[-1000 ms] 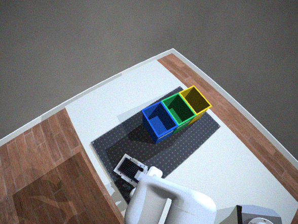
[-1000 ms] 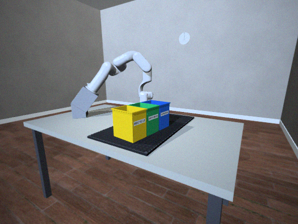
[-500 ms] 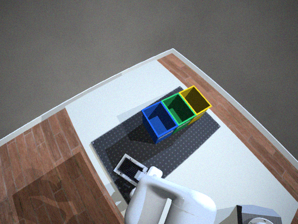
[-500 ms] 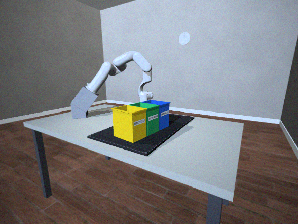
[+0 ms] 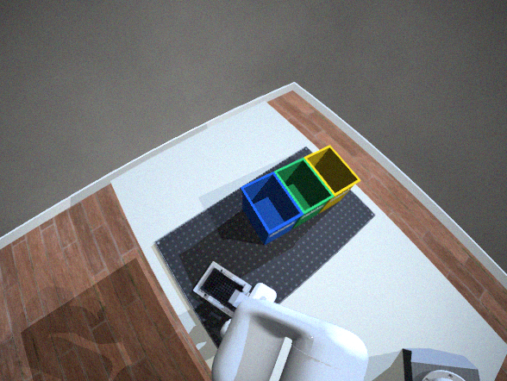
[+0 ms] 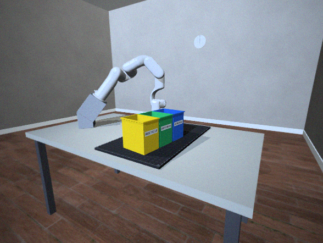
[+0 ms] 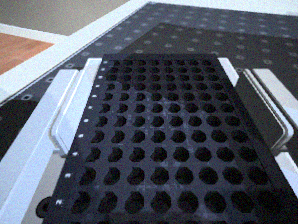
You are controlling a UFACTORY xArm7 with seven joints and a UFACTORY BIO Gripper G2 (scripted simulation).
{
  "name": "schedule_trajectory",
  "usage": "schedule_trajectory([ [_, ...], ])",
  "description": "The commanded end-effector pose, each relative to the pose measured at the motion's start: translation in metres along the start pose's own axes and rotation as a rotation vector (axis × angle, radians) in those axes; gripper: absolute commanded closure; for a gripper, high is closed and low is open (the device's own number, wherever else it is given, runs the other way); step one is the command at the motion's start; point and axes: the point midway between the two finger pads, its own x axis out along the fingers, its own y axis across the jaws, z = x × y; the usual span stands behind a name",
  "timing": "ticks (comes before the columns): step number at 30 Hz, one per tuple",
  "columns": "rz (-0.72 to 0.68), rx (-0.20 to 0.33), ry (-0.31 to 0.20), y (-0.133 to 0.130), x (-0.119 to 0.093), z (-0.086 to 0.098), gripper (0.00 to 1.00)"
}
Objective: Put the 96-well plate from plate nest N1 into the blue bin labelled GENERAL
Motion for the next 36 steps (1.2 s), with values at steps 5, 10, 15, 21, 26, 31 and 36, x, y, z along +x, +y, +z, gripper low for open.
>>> schedule_trajectory([
  [5, 0.0, -0.001, -0.003, -0.0002, 0.0012, 0.0013, 1.0],
  [10, 0.0, -0.001, -0.003, -0.0002, 0.0012, 0.0013, 1.0],
  [15, 0.0, -0.001, -0.003, -0.0002, 0.0012, 0.0013, 1.0],
  [21, 0.0, -0.001, -0.003, -0.0002, 0.0012, 0.0013, 1.0],
  [26, 0.0, -0.001, -0.003, -0.0002, 0.0012, 0.0013, 1.0],
  [31, 0.0, -0.001, -0.003, -0.0002, 0.0011, 0.0025, 1.0],
  [36, 0.0, -0.001, -0.003, -0.0002, 0.0011, 0.0058, 1.0],
])
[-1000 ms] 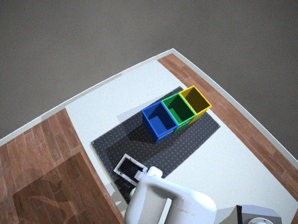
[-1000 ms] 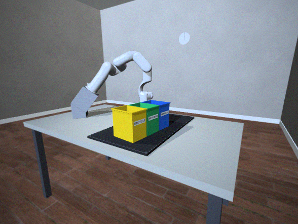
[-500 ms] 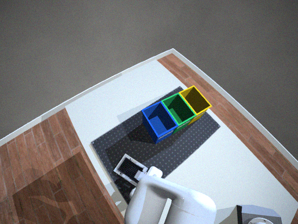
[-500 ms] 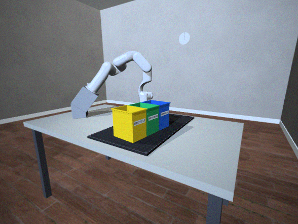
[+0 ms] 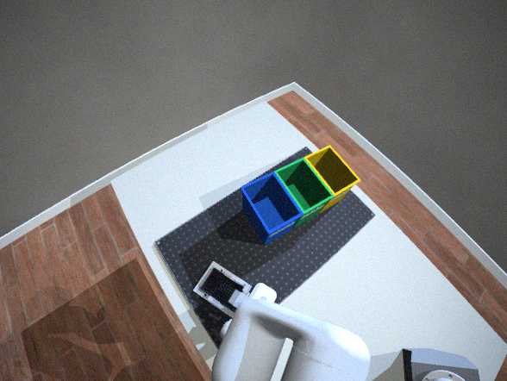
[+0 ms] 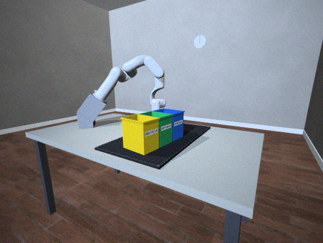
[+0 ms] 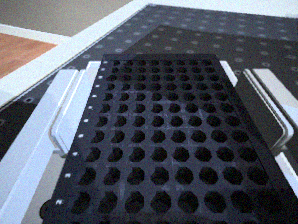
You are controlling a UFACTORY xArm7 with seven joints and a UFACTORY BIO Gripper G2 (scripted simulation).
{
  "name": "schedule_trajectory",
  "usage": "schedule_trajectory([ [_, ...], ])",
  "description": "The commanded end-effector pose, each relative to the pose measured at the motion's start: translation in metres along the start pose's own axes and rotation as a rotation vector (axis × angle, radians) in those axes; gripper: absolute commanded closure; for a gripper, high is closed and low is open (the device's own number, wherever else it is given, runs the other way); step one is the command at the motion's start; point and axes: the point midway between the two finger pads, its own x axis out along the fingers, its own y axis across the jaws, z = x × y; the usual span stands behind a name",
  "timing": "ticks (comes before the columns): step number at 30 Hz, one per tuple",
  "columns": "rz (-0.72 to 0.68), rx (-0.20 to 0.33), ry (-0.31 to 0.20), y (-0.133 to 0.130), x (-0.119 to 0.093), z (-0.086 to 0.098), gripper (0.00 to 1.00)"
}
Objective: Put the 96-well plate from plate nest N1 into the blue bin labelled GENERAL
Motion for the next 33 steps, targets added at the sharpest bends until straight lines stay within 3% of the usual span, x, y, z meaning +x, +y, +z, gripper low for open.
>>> schedule_trajectory([
  [1, 0.0, -0.001, -0.003, 0.0, 0.001, 0.004, 1.0],
  [33, 0.0, -0.001, -0.003, 0.0, 0.001, 0.018, 1.0],
])
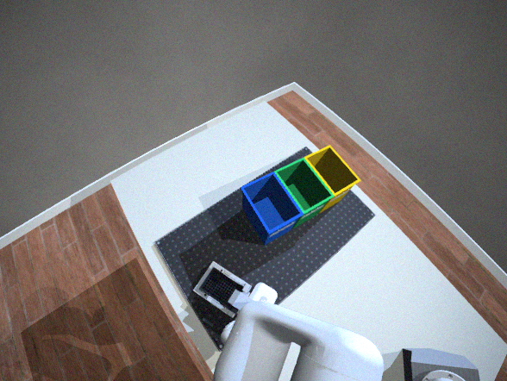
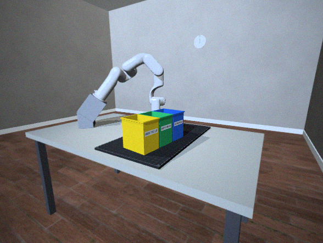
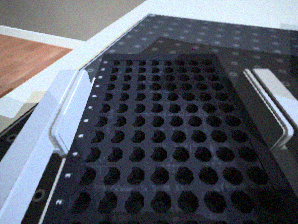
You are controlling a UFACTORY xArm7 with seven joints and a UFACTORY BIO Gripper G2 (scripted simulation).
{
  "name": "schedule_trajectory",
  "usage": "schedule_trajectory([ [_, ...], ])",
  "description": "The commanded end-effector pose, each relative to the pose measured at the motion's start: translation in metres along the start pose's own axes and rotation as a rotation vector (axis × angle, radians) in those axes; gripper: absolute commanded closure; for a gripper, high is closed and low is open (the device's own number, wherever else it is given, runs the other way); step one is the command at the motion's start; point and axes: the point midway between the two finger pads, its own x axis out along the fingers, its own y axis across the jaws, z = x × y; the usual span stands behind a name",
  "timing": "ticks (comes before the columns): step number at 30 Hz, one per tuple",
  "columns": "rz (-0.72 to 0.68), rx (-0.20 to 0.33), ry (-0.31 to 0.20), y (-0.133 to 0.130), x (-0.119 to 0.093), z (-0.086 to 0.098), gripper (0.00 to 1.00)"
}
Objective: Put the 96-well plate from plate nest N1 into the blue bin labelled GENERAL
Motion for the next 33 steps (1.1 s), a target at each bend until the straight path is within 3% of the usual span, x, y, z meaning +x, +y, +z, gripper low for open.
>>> schedule_trajectory([
  [1, 0.0, -0.001, -0.003, 0.0, 0.001, 0.003, 1.0],
  [33, 0.0, -0.001, -0.003, 0.0, 0.001, 0.05, 1.0],
])
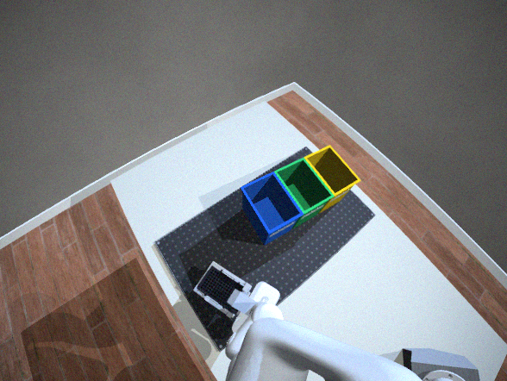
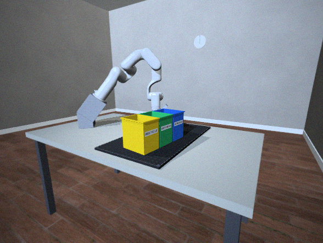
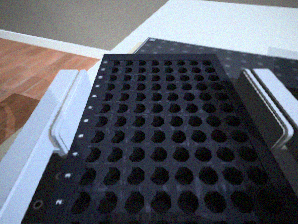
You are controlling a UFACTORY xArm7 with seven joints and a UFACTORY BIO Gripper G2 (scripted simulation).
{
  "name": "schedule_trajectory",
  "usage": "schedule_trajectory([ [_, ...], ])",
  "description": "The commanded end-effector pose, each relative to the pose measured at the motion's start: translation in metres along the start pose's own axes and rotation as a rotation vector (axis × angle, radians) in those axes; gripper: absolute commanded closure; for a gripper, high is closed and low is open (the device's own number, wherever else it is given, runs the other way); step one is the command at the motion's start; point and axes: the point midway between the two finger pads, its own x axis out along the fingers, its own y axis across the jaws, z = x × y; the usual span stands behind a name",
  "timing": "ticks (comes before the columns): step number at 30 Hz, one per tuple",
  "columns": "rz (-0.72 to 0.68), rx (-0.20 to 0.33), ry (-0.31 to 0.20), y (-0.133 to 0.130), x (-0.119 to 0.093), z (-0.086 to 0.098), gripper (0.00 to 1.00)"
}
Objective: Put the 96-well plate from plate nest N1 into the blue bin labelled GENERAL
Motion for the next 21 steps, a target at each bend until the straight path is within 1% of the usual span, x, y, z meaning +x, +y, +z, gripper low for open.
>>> schedule_trajectory([
  [1, 0.0, -0.001, 0.001, 0.0, 0.001, 0.007, 1.0],
  [21, 0.0, -0.001, 0.001, 0.0, 0.001, 0.037, 1.0],
])
